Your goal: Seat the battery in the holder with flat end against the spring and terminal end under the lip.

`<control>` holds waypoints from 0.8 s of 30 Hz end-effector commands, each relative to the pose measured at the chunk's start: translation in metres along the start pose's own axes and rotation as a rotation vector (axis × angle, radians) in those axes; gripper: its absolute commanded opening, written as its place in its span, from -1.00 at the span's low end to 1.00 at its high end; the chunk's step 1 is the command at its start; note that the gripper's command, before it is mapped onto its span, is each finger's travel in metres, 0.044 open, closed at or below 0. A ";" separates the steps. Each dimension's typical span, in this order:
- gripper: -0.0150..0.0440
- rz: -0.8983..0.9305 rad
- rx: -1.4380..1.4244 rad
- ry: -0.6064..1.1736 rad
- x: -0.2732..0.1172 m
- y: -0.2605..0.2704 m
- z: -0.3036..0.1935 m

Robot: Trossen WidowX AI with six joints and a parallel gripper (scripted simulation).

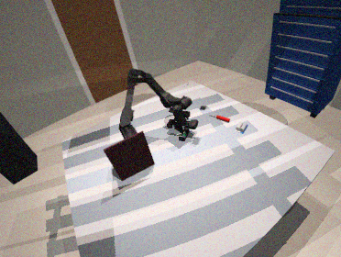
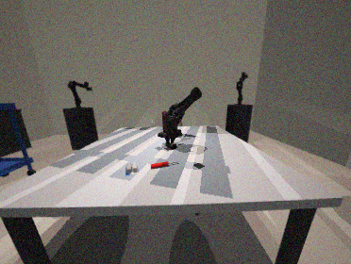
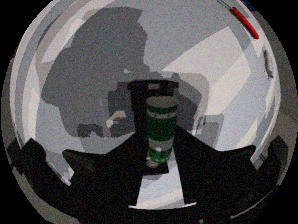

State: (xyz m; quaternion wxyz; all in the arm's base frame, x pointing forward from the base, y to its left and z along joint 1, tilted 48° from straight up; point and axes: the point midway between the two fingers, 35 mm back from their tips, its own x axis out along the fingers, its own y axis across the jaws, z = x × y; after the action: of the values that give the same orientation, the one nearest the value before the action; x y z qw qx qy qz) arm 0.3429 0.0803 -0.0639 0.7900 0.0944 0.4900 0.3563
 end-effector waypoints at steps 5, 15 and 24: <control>-0.22 -0.006 0.000 0.068 0.003 0.002 -0.005; -0.22 -0.007 -0.001 0.130 0.003 0.004 -0.004; -0.22 -0.010 -0.003 0.190 0.002 0.006 -0.004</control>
State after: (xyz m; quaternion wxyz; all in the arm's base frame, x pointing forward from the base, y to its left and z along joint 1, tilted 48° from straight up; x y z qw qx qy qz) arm 0.3445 0.0820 -0.0603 0.7549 0.0626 0.5461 0.3579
